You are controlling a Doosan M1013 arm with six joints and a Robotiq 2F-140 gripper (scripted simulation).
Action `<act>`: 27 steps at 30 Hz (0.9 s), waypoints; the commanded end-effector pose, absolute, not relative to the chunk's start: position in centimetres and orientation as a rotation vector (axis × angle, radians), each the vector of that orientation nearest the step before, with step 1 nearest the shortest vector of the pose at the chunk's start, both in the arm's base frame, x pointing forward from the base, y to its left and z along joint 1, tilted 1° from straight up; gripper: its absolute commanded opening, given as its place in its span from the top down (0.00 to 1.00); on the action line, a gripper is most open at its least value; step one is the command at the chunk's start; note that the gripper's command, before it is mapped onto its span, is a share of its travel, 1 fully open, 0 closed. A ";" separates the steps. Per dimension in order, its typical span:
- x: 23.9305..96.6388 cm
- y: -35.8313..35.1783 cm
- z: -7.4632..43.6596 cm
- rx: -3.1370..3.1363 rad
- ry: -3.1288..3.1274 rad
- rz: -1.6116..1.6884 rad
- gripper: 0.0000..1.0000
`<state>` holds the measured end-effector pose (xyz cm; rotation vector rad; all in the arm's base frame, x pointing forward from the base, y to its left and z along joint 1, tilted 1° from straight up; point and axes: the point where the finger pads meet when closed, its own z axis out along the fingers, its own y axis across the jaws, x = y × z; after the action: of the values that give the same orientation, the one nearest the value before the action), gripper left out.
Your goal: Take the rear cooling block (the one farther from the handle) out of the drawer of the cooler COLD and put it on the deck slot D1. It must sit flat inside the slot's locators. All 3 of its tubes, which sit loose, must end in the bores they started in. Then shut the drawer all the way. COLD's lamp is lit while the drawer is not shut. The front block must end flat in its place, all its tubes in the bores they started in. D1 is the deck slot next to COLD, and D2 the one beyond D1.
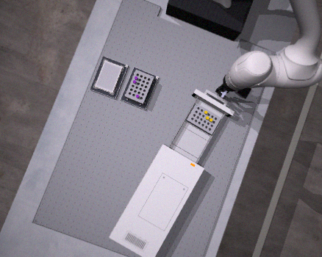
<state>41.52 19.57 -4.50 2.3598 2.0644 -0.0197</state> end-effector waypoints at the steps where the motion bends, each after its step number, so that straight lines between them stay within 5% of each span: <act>1: 42.2 19.4 -4.5 2.358 2.065 -0.022 0.90; 27: 45.3 18.9 -4.5 2.359 2.066 -0.023 0.90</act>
<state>44.62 19.13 -4.53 2.3598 2.0648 -0.0209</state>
